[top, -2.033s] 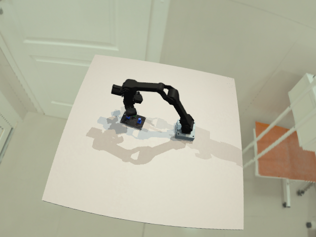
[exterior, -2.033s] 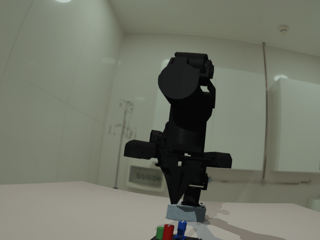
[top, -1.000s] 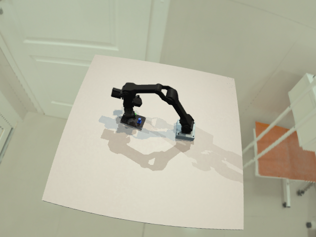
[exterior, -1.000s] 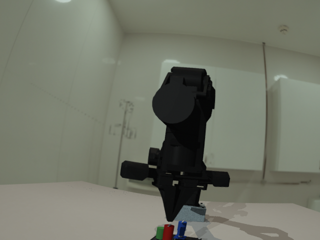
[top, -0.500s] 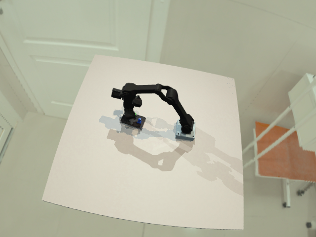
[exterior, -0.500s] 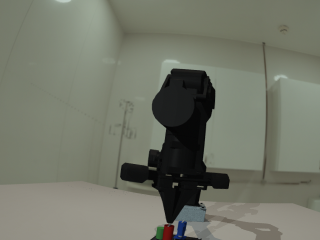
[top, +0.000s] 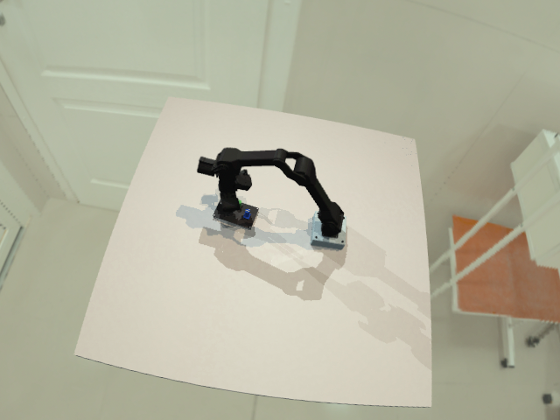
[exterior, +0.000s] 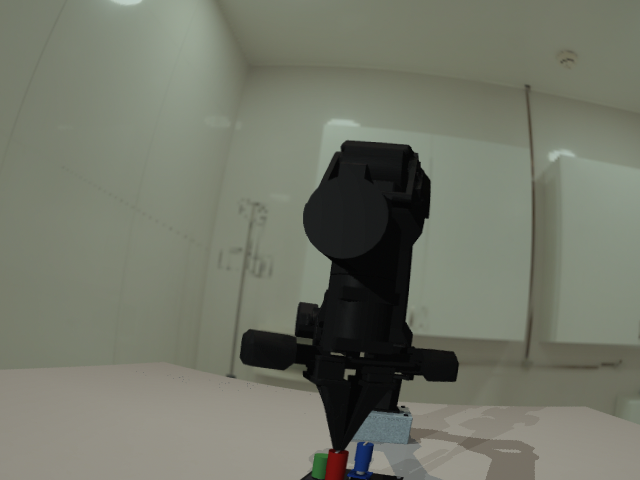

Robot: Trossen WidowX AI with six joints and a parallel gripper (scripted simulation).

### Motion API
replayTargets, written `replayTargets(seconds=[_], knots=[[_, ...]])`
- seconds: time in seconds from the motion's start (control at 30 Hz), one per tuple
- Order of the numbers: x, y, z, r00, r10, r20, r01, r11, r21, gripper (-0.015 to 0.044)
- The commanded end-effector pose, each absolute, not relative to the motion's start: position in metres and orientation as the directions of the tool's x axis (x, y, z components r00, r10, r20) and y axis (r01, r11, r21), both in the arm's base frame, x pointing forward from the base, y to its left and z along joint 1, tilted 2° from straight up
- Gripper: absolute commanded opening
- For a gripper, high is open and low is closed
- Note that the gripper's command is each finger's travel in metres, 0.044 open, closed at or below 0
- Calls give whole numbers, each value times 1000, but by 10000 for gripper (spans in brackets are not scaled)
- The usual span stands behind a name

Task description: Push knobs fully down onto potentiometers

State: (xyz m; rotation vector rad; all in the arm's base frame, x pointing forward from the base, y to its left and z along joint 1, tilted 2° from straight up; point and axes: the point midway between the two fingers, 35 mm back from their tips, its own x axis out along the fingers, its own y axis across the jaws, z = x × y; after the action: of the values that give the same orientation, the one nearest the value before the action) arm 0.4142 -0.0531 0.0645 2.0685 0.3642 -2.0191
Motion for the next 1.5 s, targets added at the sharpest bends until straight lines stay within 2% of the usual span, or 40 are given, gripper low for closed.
replayTargets(seconds=[0.0,1.47], knots=[[414,-52,62,20,22,-1000,328,-945,-14,0],[414,-52,57,20,22,-1000,328,-945,-14,0]])
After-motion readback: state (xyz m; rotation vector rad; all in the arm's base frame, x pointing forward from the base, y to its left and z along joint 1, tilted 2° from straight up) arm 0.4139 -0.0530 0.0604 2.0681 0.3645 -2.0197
